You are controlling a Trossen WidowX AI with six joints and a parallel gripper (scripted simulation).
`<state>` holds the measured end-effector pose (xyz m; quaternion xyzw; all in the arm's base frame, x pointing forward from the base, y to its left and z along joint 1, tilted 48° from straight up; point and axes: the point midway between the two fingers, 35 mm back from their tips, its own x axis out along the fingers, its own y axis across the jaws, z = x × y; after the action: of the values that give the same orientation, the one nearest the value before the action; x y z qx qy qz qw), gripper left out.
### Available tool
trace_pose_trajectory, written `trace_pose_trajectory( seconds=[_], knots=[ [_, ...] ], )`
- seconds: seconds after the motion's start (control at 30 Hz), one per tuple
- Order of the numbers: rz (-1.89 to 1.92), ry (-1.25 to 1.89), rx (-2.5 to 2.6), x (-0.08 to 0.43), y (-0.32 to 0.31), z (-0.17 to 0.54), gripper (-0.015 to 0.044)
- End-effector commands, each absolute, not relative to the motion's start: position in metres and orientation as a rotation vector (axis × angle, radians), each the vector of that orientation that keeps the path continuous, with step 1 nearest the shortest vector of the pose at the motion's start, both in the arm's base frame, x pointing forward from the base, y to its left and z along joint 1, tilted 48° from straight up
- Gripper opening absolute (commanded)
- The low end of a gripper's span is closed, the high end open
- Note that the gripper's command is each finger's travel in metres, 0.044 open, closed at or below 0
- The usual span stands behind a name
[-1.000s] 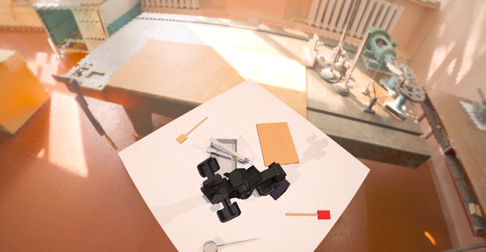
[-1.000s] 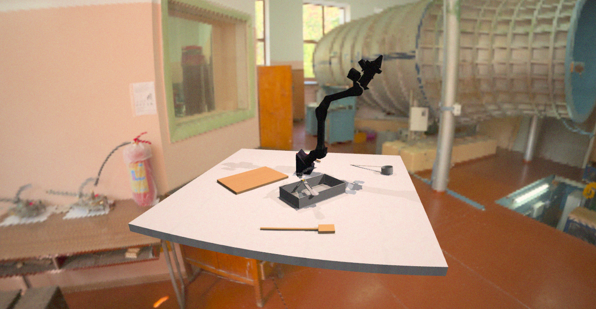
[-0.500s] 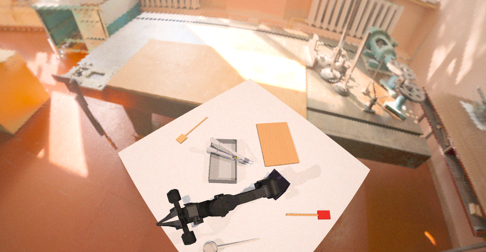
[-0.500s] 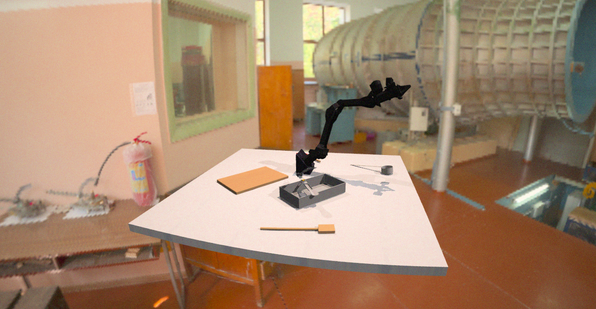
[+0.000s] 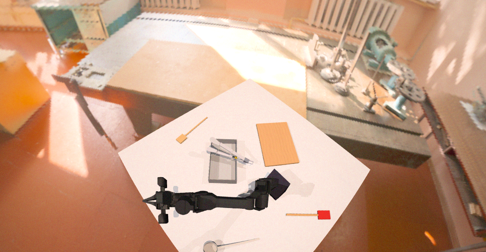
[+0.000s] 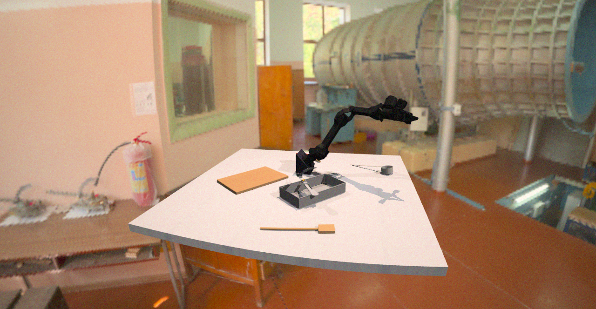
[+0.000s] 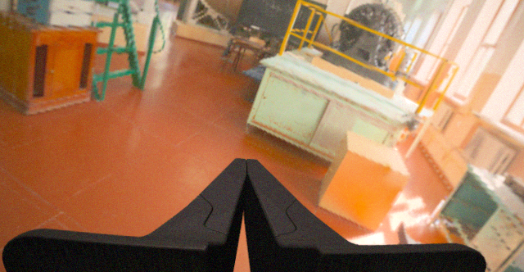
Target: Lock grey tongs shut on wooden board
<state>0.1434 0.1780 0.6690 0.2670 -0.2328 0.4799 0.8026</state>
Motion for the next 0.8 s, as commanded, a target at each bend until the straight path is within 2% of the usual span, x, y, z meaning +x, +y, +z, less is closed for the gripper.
trace_pose_trajectory(
  seconds=[0.0, 0.4, 0.77],
  knots=[
    [0.931, -0.335, 0.519, 0.200, 0.197, 0.630, -0.0150],
    [0.683, 0.197, 0.675, 0.334, 0.201, 0.504, -0.0150],
    [0.267, 0.683, 0.987, 0.417, 0.135, 0.361, -0.0150]
  ],
)
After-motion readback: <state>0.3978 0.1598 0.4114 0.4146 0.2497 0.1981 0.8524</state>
